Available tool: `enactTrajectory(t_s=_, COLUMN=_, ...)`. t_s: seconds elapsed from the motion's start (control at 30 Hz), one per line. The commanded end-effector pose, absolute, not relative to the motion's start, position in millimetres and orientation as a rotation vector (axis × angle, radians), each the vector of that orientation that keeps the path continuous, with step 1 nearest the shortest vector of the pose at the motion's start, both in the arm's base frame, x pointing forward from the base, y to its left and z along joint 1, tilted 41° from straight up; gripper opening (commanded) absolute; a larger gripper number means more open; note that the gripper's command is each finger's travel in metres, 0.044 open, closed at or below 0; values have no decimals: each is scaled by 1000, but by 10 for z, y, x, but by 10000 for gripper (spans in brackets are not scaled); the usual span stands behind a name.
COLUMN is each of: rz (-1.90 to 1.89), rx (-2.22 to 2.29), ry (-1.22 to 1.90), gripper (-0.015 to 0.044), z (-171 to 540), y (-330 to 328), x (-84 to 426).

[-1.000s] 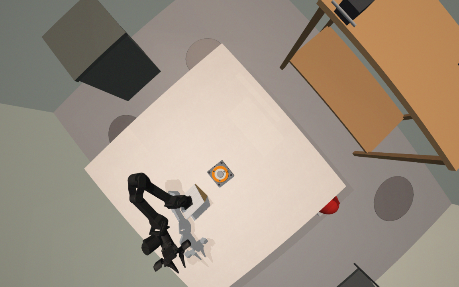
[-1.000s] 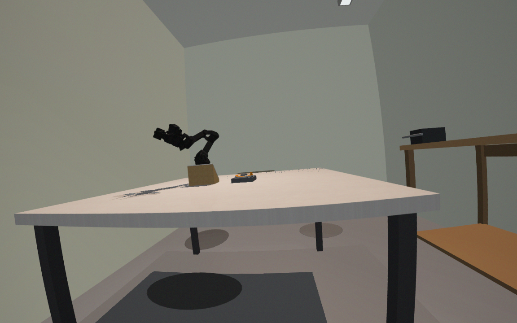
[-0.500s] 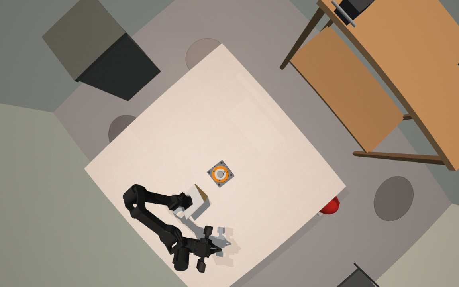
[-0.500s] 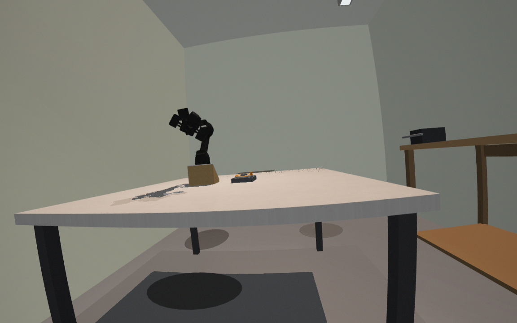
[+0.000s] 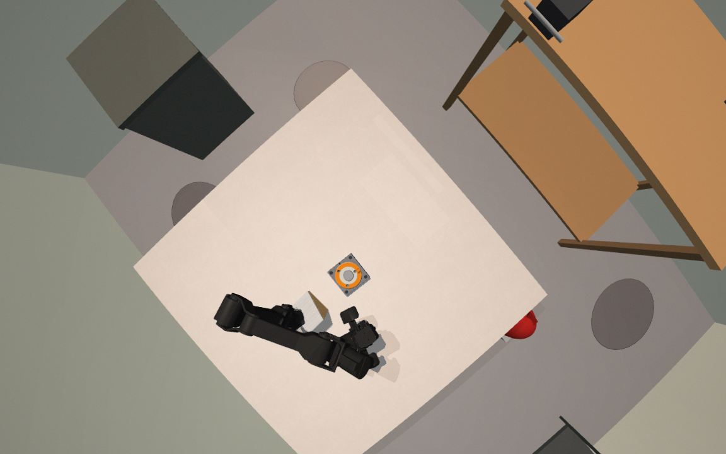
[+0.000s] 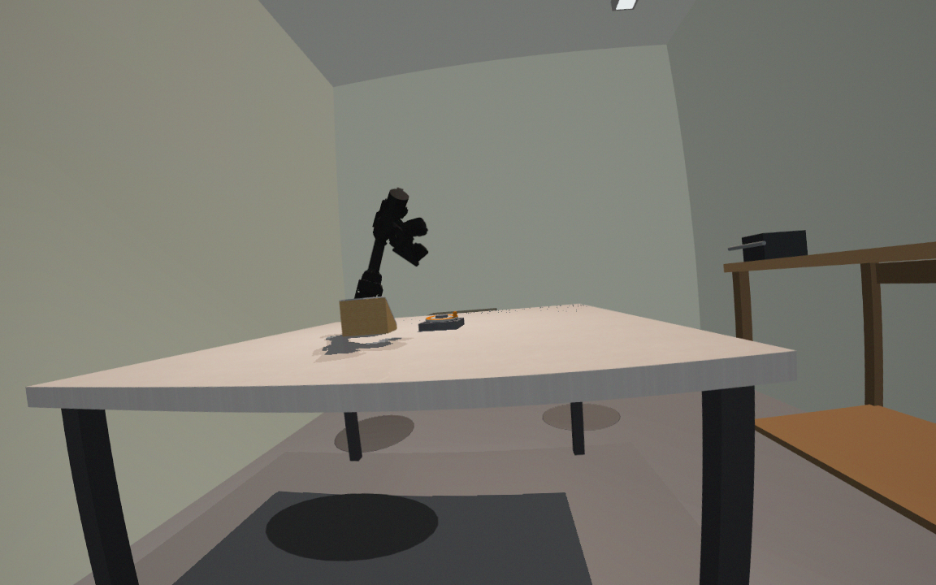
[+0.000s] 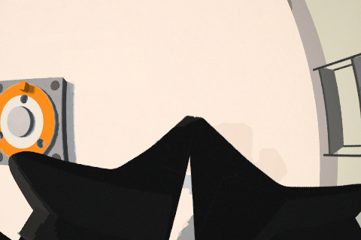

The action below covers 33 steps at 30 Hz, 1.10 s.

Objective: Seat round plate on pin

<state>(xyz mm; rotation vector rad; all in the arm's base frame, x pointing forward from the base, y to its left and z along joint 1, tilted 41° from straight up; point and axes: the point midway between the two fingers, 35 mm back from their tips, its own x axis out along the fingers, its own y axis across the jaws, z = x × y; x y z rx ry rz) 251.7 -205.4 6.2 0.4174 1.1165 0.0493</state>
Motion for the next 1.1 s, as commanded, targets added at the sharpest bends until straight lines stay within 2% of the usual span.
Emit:
enactTrajectory(t_s=0.0, rz=200, rx=447, ry=1209, gripper=0, z=55, y=-1670, x=2754)
enactTrajectory(t_s=0.17, rz=464, rx=478, ry=1403, gripper=0, z=77, y=-907, x=3049)
enactTrajectory(t_s=0.37, rz=621, rx=483, ry=1547, gripper=0, z=138, y=-371, x=3151)
enactTrajectory(t_s=0.6, rz=627, rx=483, ry=1553, gripper=0, z=182, y=-280, x=3201)
enactTrajectory(t_s=1.07, rz=629, rx=484, ry=1552, gripper=0, z=-185, y=14, x=3152)
